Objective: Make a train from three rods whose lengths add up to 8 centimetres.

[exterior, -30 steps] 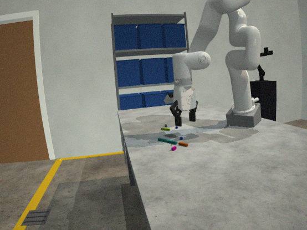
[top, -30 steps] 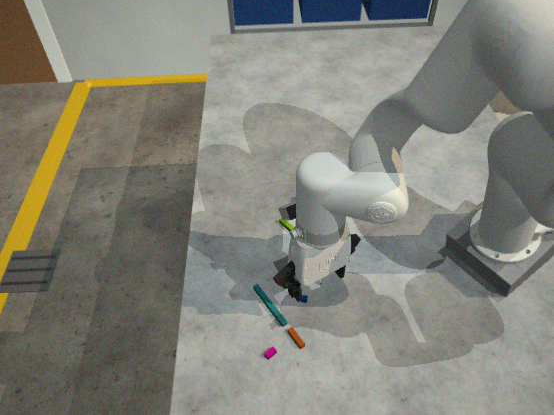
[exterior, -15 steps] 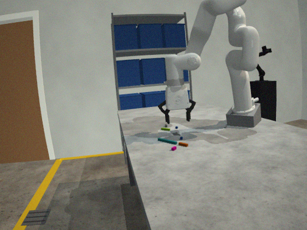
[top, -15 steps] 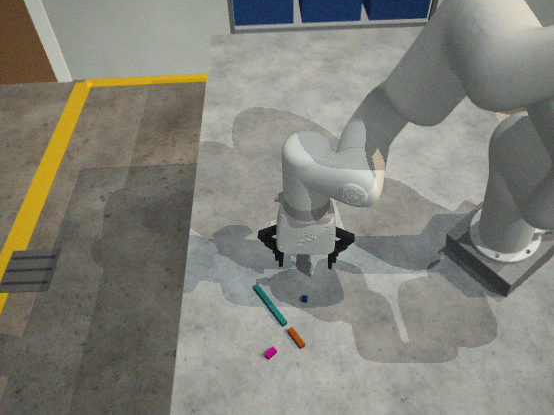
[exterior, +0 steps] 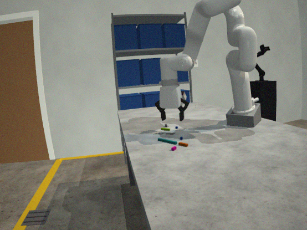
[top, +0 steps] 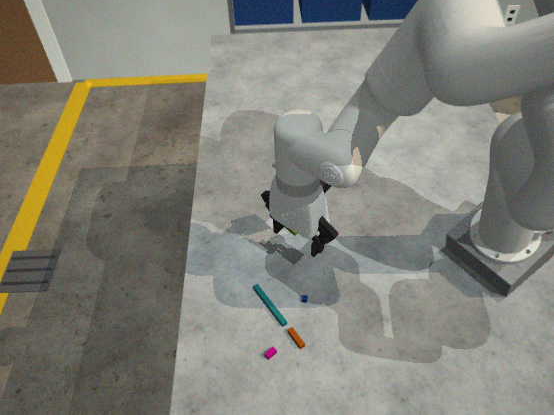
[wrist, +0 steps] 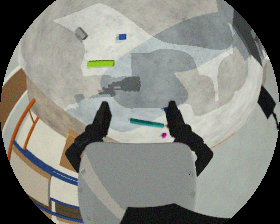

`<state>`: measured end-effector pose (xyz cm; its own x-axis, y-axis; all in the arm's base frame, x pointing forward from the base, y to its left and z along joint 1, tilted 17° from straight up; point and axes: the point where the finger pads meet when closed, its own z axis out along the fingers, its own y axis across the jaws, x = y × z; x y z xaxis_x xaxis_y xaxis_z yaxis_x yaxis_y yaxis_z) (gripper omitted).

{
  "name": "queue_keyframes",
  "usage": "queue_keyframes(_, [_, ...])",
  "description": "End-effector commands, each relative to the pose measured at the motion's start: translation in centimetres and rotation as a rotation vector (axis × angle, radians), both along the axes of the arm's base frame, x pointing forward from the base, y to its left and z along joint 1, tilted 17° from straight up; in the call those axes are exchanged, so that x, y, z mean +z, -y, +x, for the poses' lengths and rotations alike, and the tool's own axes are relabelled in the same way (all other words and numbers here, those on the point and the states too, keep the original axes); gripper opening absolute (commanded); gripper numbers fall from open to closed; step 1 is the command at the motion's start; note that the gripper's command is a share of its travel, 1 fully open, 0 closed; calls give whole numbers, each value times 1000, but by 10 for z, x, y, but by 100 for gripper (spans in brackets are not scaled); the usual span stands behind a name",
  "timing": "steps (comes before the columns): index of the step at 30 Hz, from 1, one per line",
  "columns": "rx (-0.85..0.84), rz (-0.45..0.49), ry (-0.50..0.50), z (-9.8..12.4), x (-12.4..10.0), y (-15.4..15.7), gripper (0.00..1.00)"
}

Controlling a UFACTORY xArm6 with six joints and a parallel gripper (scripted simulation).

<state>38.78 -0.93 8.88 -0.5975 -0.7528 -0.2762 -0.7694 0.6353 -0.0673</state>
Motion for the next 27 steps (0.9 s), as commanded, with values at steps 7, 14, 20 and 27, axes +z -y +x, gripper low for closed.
queue_keyframes(7, [-381,84,-67,6,-4,35,100])
queue_keyframes(14, [-659,155,-112,8,-7,61,100])
queue_keyframes(20, [-811,195,-136,8,-9,75,100])
queue_keyframes(27, [-813,196,-136,8,-9,76,100])
